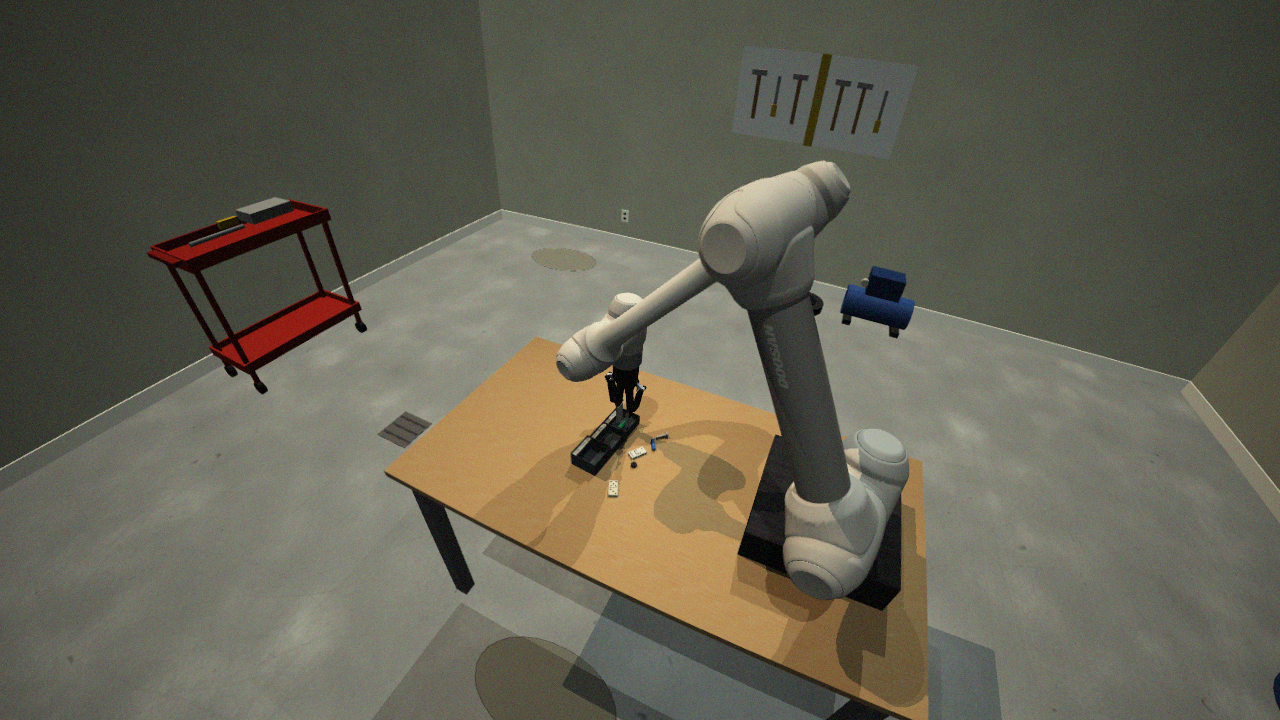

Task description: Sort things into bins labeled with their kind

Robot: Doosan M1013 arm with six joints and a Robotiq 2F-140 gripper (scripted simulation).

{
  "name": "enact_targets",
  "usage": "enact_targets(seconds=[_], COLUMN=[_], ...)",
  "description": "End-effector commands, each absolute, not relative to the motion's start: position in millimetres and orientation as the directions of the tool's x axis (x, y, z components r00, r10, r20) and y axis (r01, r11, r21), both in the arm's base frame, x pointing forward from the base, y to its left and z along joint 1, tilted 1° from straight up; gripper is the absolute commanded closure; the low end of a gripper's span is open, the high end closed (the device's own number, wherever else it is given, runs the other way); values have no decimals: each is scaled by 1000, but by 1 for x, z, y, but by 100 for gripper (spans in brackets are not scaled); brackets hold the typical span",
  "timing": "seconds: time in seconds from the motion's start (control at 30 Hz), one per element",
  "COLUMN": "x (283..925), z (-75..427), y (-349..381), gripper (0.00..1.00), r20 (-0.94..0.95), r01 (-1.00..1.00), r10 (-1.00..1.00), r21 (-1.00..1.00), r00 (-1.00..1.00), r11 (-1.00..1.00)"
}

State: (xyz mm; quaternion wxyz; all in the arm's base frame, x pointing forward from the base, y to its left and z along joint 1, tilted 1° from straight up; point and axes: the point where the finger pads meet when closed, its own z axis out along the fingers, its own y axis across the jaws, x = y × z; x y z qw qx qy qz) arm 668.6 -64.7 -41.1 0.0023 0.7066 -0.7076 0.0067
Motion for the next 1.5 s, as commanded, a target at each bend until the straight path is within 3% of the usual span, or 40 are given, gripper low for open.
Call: enact_targets(seconds=[0.0, 1.0, 1.47], x=[669, 668, 561], z=[-37, 6, 8], y=[-65, -64, -47], gripper=[83, 83, 85], r20=[13, 13, 18], r01=[-1000, -1000, -884], r10=[-1000, -1000, -884], r21=[-6, -6, 5], r00=[-1, -1, 468], r11=[1, 1, -468])
